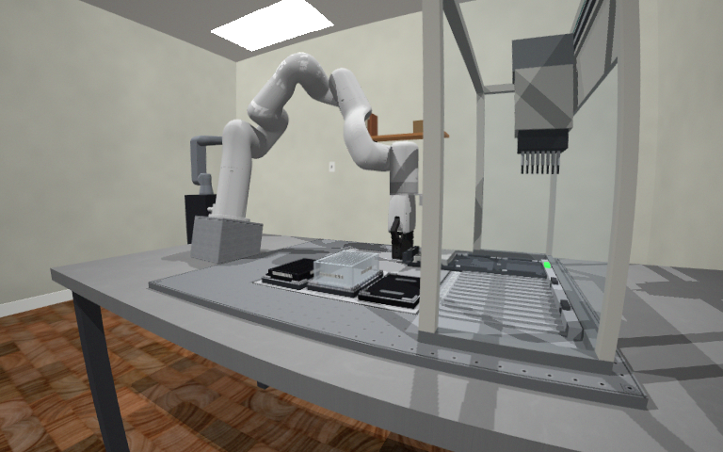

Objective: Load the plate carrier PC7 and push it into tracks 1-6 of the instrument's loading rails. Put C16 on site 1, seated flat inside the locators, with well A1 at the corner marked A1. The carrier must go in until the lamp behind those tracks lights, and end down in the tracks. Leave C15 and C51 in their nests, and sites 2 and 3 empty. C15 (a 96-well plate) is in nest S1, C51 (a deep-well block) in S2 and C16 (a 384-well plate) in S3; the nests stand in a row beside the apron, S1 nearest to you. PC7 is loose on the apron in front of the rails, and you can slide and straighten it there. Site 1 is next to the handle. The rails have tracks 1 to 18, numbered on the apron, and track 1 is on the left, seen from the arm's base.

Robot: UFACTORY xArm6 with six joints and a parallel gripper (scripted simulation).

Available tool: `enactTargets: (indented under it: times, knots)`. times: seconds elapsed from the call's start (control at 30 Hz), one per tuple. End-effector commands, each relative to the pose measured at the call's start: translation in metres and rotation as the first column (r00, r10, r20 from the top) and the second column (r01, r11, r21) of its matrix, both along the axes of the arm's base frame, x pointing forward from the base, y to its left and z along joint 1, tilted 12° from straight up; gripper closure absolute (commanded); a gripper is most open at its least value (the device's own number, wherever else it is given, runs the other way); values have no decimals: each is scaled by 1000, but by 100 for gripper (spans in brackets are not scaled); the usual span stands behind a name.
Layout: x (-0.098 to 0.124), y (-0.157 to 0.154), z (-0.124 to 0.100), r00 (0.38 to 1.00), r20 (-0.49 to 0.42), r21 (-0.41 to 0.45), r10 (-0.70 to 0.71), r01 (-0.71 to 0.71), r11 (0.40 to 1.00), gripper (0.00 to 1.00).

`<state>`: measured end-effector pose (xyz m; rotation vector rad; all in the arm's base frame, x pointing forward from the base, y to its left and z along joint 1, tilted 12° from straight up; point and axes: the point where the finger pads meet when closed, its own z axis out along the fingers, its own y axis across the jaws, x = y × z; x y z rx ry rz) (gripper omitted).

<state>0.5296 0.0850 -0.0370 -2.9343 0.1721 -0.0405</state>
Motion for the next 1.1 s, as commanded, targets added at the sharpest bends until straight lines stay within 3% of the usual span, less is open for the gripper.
enactTargets:
  times: [0.0,0.57,1.07]
  knots:
    - [0,0,2,1000,4,0,0,0,1000,18]
    - [-4,0,3,1000,4,0,0,0,1000,18]
    - [-5,-5,28,1000,5,0,0,0,1000,18]
